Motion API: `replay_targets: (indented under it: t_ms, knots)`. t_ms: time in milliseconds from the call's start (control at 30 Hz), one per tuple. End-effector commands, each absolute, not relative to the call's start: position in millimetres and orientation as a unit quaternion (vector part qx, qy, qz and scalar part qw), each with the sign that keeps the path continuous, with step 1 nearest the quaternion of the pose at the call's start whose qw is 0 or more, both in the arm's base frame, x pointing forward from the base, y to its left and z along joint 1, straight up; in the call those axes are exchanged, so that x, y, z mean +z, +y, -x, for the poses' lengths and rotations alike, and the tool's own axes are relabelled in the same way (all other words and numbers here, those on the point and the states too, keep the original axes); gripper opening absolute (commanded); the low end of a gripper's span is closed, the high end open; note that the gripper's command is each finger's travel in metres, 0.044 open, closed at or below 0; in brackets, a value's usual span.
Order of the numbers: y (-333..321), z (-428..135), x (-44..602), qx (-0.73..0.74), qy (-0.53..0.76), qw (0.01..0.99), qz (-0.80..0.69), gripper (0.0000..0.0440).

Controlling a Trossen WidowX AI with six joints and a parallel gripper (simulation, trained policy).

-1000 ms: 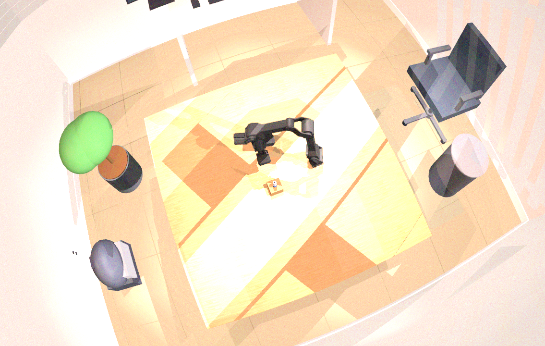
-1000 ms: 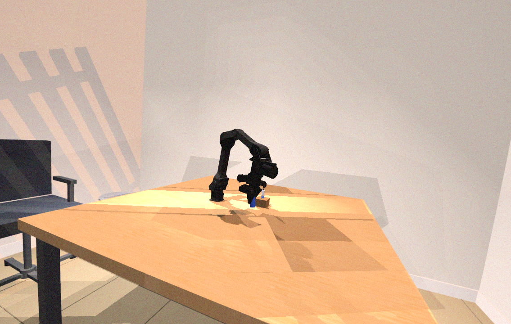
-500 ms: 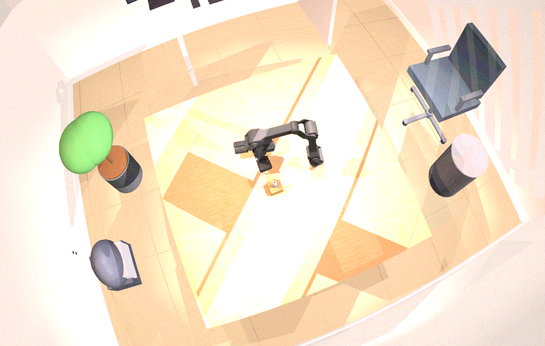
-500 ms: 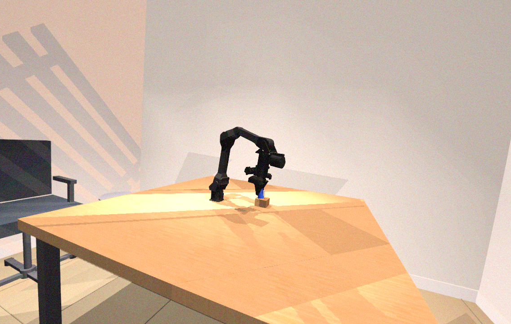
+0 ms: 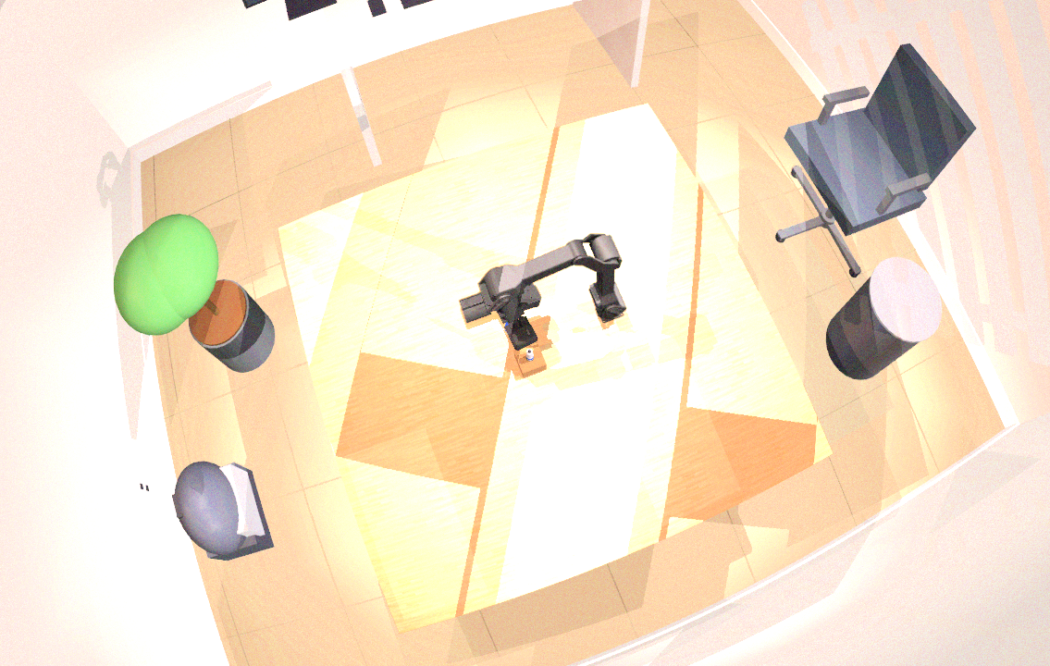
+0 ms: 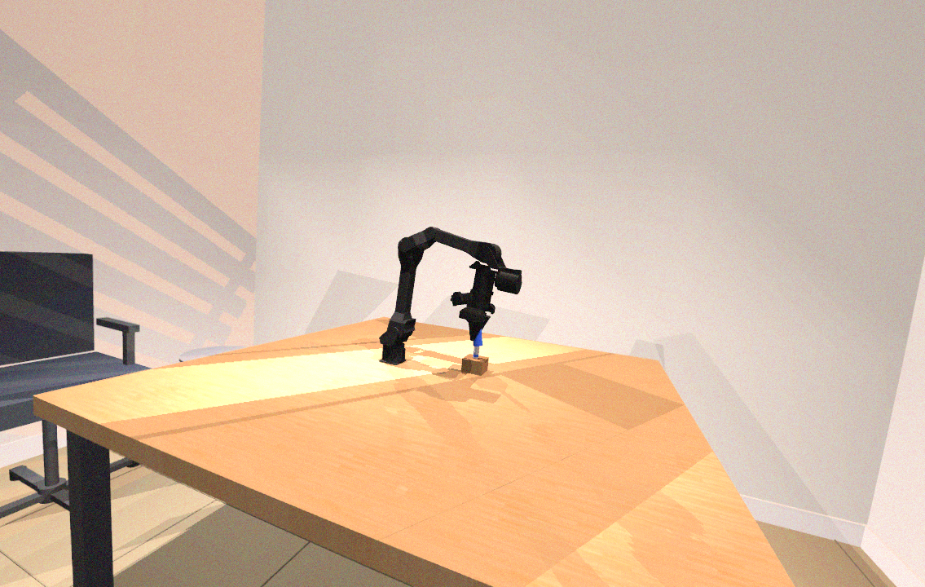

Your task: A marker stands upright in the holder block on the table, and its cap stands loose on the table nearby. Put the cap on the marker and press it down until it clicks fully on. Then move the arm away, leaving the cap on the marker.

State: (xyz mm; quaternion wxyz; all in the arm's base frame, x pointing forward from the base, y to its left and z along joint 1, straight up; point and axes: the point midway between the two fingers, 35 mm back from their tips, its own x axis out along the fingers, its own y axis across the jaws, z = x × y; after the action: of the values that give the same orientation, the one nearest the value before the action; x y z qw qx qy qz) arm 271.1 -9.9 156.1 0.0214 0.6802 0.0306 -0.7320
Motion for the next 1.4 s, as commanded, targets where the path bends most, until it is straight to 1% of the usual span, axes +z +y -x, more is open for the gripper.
replay_targets:
  t_ms: [0,533,867,1367]
  knots:
    - [6,-268,162,-0.731,0.038,0.025,-0.681,0.0000]
    - [53,-251,169,-0.734,0.073,0.063,-0.672,0.0000]
    - [61,-248,162,-0.738,0.084,0.079,-0.665,0.0000]
    - [61,-246,131,-0.750,0.094,0.091,-0.649,0.0000]
